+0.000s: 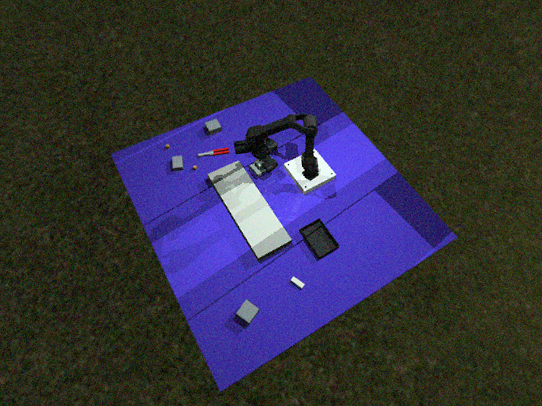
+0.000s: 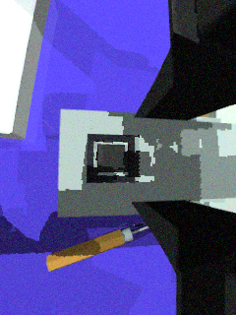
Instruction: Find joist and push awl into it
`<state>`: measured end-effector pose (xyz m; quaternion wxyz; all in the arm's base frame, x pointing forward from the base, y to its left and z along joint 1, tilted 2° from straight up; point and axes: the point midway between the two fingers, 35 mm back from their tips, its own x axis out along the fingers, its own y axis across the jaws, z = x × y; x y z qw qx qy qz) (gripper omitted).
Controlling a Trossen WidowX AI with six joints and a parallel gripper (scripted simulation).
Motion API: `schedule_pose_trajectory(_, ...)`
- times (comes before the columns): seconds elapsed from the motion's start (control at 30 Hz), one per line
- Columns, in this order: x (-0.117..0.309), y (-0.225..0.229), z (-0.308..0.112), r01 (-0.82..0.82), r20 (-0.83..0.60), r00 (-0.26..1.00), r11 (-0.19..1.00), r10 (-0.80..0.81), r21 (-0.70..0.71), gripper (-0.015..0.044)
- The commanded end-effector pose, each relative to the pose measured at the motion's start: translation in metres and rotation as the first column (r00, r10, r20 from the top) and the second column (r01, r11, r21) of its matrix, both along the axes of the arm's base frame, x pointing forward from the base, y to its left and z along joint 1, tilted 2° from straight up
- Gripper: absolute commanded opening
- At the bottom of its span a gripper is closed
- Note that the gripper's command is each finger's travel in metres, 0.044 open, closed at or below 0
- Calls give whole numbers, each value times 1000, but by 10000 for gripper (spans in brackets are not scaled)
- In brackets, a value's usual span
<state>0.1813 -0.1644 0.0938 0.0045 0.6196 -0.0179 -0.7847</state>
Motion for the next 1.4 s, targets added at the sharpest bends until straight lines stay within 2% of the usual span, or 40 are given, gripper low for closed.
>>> schedule_pose_trajectory(0.0,-2,2,26,4,8,1000,1000,-4,-4,0)
schedule_pose_trajectory(0.1,-5,4,41,4,8,1000,1000,-4,-4,0)
schedule_pose_trajectory(0.27,-3,4,42,-29,13,999,1000,29,4,0)
schedule_pose_trajectory(0.67,18,-6,43,-403,84,913,913,398,56,0)
schedule_pose_trajectory(1.0,36,-14,45,-689,145,722,723,677,58,0)
schedule_pose_trajectory(1.37,57,-23,48,-910,186,411,414,893,22,0)
